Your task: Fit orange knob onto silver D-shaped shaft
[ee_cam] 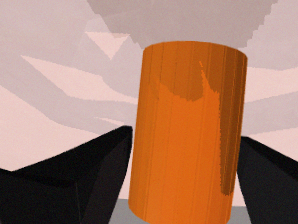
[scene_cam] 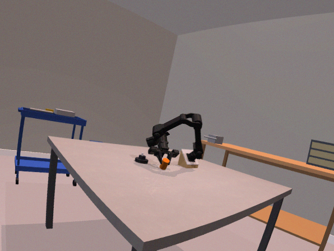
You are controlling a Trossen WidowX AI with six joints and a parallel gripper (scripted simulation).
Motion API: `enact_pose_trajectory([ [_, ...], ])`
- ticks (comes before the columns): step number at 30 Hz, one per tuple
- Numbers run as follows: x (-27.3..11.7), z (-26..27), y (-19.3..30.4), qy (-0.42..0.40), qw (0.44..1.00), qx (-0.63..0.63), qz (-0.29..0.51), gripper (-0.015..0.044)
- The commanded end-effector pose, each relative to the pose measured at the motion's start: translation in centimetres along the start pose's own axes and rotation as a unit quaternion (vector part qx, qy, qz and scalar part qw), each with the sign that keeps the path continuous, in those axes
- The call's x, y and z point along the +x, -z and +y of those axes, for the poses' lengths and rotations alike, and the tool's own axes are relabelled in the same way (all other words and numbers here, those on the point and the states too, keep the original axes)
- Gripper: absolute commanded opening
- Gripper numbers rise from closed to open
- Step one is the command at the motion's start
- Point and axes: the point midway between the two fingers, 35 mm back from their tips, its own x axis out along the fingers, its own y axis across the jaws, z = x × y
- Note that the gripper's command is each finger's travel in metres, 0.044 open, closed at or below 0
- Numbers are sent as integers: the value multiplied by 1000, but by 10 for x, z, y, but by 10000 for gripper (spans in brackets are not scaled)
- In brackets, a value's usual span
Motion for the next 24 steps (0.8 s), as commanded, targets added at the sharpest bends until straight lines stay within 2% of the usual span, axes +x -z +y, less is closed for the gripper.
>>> enact_pose_trajectory([
  [1,0,0,0,0,1000,0,0,260],
  [23,0,0,0,0,1000,0,0,260],
  [24,0,0,0,0,1000,0,0,286],
])
